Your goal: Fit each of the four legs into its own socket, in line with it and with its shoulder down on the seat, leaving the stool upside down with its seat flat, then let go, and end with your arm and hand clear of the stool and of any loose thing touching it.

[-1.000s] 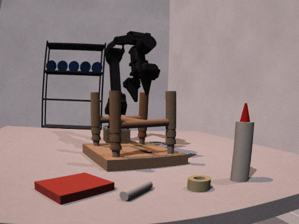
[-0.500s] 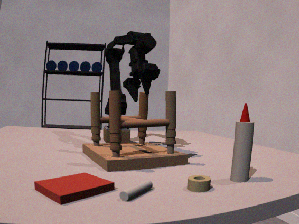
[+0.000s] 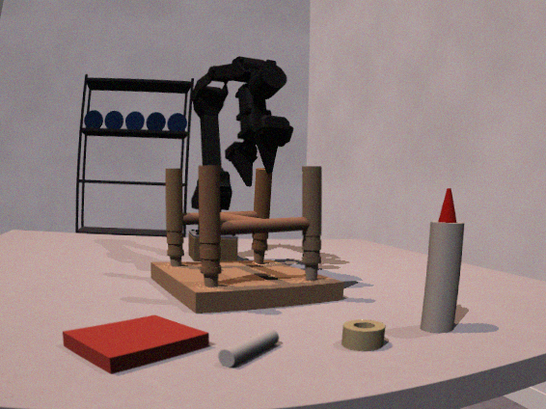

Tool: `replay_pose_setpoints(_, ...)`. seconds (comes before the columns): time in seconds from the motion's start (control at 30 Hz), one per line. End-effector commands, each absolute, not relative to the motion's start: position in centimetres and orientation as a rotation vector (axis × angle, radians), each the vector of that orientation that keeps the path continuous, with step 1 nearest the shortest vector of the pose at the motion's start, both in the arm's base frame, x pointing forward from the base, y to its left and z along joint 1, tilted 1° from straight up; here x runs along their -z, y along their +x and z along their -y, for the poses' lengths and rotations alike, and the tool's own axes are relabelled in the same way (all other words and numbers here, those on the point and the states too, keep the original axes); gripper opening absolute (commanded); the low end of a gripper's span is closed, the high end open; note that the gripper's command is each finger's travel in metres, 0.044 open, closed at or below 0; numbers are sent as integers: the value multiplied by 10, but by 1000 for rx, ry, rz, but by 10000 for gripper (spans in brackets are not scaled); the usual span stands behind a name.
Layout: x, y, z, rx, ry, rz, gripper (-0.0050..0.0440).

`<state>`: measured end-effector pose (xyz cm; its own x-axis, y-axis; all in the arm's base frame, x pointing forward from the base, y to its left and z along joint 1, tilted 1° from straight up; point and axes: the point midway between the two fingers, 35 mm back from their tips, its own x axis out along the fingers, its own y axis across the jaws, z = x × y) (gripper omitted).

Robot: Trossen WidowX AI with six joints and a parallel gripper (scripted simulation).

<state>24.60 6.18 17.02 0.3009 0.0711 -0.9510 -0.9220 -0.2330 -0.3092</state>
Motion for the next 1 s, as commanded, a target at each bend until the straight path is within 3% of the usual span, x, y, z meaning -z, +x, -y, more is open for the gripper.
replay_pose_setpoints(0.0,-171,252,-63,-1154,-1490,-820,440)
replay_pose_setpoints(0.73,-232,252,-63,-1152,-1491,-818,440)
replay_pose_setpoints(0.97,-250,251,-61,-1012,-1529,-640,440)
